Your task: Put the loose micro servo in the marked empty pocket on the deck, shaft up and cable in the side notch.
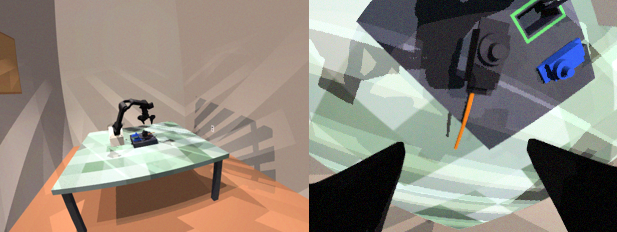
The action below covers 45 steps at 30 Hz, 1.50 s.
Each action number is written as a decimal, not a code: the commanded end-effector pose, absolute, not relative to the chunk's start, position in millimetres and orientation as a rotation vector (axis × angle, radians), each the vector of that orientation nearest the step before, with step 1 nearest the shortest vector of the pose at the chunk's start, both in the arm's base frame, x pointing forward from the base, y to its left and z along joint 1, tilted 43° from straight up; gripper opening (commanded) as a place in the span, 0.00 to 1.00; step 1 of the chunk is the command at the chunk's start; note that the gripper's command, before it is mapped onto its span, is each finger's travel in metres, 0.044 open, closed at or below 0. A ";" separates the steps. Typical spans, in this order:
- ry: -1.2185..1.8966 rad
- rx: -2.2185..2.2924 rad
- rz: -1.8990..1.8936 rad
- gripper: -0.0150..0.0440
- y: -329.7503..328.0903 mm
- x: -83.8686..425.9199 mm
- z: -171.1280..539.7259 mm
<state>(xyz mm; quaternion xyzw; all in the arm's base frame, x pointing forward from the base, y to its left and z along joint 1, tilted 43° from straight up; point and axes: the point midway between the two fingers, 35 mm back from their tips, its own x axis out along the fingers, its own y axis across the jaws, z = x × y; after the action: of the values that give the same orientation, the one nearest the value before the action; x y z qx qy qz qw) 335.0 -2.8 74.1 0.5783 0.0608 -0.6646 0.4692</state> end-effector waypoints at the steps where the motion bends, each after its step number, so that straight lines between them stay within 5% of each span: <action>1: 0.017 1.366 -1.742 1.00 -15.2 317.6 60.3; 37: -0.090 1.322 -1.811 1.00 -53.3 299.8 17.4; 45: -0.090 1.322 -1.811 0.64 -53.3 299.8 17.4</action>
<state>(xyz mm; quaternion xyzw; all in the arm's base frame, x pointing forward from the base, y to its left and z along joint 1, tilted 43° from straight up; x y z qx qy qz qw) 299.5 -52.6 17.5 0.5321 -0.0357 -0.7278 0.4312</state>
